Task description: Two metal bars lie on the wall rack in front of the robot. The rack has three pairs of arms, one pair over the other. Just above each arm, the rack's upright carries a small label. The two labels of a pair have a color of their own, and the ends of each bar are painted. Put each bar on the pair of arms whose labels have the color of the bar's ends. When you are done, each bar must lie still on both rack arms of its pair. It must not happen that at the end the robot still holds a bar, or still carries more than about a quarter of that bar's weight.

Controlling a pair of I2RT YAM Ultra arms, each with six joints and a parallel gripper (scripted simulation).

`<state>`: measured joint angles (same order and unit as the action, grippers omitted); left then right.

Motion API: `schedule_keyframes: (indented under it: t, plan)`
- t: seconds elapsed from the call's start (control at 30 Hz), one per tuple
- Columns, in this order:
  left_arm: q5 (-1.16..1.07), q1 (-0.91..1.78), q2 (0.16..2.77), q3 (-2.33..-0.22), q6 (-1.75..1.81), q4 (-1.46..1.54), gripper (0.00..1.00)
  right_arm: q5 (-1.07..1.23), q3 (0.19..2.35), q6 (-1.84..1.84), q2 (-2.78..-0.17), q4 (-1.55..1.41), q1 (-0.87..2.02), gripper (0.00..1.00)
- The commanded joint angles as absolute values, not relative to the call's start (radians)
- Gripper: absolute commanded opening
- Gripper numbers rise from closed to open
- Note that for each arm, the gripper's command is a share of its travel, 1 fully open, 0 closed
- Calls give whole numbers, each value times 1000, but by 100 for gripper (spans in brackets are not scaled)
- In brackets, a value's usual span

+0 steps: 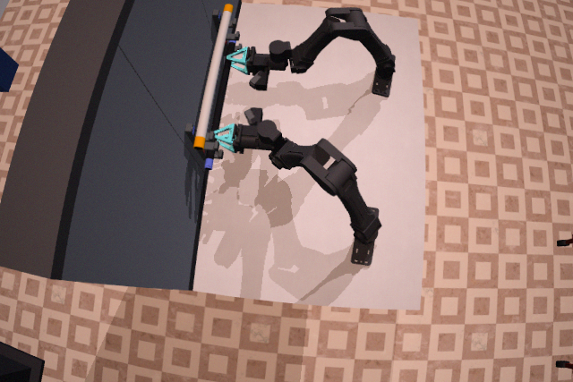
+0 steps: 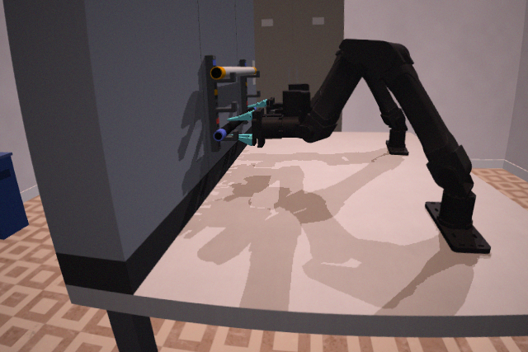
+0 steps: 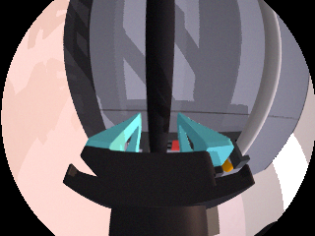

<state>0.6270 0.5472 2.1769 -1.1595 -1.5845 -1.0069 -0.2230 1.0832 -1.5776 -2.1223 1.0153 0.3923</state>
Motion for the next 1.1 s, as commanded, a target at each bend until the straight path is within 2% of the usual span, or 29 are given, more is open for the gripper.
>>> schedule_keyframes:
  t: [0.0,0.53,1.07]
  plan:
    - [620,538,2178,-1157,-1578,-1027,47,-220,1076,-1576,-2123,1040,387,45]
    - [620,538,2178,-1157,-1578,-1027,70,-220,1076,-1576,-2123,1040,387,68]
    - [644,562,2142,-1090,-1577,-1058,70,-229,998,-1576,-2081,1074,397,68]
